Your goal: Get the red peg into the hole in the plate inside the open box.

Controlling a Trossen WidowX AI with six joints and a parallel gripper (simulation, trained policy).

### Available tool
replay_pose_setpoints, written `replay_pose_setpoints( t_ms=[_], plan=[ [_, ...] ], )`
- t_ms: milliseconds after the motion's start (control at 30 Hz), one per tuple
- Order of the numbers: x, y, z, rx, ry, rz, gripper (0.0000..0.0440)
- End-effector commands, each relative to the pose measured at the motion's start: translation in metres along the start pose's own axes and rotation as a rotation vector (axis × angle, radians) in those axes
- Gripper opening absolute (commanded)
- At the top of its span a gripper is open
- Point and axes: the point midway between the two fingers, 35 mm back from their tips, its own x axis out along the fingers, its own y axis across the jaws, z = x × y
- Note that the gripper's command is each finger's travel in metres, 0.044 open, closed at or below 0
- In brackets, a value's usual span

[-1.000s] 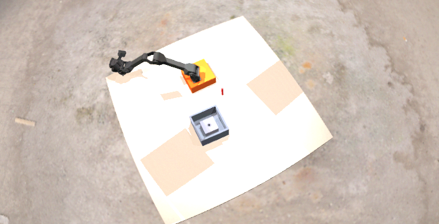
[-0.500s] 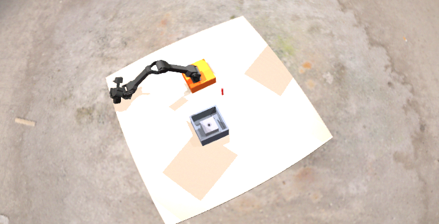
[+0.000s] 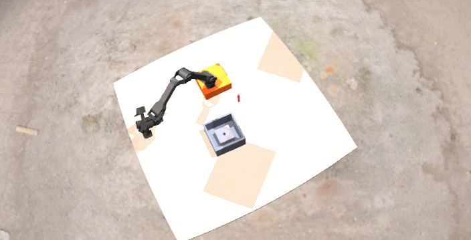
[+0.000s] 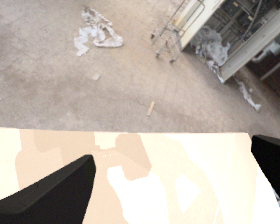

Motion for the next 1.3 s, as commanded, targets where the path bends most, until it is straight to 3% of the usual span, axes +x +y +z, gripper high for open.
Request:
replay_pose_setpoints(
  t_ms=[0, 300, 633, 967, 1267],
  plan=[
    [-0.051, 0.031, 0.001, -0.018, -0.026, 0.104, 0.0440],
    [-0.172, 0.092, -0.021, -0.092, -0.060, 0.331, 0.0440],
    [-0.297, 0.123, -0.075, -0.191, -0.060, 0.561, 0.0440],
    [-0.401, 0.118, -0.156, -0.318, -0.011, 0.751, 0.0440],
    [-0.462, 0.085, -0.238, -0.443, 0.077, 0.850, 0.0440]
  ],
)
